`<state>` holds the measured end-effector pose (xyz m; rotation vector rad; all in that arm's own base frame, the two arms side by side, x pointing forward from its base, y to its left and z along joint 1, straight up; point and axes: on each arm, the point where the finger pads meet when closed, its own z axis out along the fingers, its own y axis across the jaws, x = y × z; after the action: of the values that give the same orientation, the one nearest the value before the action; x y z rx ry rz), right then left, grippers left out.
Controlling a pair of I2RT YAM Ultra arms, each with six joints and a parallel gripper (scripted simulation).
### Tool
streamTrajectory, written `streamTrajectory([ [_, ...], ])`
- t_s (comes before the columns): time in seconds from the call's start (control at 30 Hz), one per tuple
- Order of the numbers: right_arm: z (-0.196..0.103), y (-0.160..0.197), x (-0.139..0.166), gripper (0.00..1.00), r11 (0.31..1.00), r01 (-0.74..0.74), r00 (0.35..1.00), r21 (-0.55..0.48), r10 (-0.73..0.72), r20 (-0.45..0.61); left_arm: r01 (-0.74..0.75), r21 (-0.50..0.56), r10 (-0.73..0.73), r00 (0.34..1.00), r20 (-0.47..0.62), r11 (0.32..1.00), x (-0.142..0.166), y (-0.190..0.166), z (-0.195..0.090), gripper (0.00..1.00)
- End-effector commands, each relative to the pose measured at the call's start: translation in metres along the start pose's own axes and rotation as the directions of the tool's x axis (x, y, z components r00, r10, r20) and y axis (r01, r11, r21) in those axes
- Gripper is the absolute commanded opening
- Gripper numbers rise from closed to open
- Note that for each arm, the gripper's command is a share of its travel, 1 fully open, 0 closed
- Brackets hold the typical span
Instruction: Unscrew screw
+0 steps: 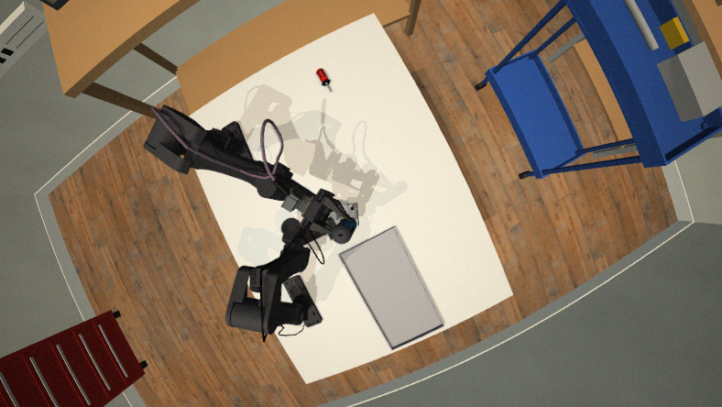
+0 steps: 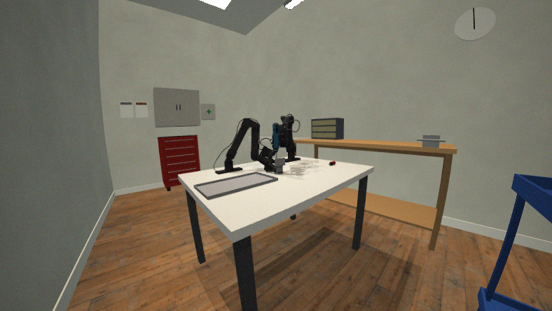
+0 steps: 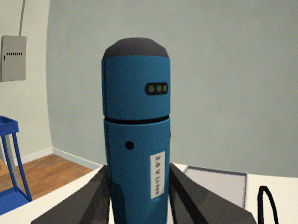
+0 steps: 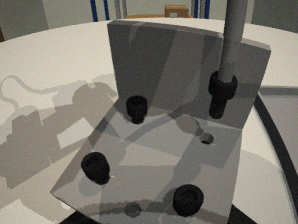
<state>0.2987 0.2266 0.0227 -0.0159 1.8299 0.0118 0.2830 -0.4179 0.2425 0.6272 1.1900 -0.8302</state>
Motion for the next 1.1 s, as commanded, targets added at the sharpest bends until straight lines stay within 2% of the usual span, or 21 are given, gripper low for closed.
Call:
streamTrajectory([
  [0.0, 0.0004, 0.0018, -0.0052, 0.59, 1.000, -0.019, 1.000, -0.003, 0.019, 0.013, -0.002, 0.005, 0.001, 0.985, 0.172, 1.000, -0.0660, -0.0057, 0.0102, 0.42],
  [1.07, 0.0004, 0.0018, -0.0052, 0.59, 1.000, -0.019, 1.000, -0.003, 0.019, 0.013, -0.002, 0.001, 0.002, 0.987, 0.162, 1.000, -0.0718, -0.0033, 0.0111, 0.42],
])
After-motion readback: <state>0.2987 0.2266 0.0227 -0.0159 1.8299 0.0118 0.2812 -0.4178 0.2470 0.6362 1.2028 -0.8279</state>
